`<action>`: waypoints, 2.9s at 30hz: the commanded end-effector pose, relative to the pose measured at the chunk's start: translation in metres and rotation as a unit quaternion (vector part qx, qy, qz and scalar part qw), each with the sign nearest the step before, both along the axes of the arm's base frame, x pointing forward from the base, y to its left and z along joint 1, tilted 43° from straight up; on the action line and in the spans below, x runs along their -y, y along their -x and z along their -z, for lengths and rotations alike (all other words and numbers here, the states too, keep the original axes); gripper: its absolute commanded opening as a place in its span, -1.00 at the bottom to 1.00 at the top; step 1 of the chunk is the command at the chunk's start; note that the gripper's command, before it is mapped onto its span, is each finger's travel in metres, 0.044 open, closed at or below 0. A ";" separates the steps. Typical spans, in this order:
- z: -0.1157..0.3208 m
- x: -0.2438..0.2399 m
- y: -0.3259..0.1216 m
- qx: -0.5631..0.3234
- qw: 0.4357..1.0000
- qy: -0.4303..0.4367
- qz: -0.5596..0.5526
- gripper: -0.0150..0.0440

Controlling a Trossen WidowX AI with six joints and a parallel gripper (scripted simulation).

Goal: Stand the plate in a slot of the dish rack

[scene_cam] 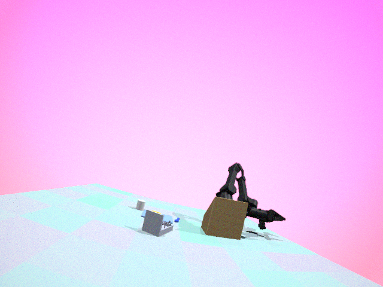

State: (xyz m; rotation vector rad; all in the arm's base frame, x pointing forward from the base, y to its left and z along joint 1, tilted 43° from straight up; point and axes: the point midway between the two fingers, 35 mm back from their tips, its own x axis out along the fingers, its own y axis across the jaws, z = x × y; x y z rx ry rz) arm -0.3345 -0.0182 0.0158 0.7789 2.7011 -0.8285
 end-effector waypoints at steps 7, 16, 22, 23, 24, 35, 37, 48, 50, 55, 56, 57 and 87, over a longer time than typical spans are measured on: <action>-0.003 0.015 0.004 -0.009 1.000 0.020 -0.014 0.86; -0.018 0.050 0.016 -0.039 0.996 0.070 -0.047 0.86; -0.033 0.075 0.023 -0.061 0.990 0.107 -0.070 0.86; -0.035 0.080 0.024 -0.064 0.989 0.114 -0.075 0.86; -0.038 0.084 0.025 -0.068 0.987 0.121 -0.079 0.86; -0.069 0.131 0.030 -0.099 0.969 0.192 -0.123 0.86; -0.074 0.139 0.030 -0.104 0.965 0.205 -0.130 0.86; -0.104 0.178 0.028 -0.122 0.941 0.267 -0.167 0.86; -0.109 0.184 0.026 -0.125 0.937 0.277 -0.173 0.86; -0.123 0.200 0.023 -0.131 0.924 0.305 -0.189 0.86; -0.125 0.203 0.022 -0.132 0.922 0.310 -0.192 0.86; -0.128 0.206 0.021 -0.132 0.919 0.316 -0.194 0.86; -0.195 0.277 -0.010 -0.125 0.822 0.496 -0.250 0.86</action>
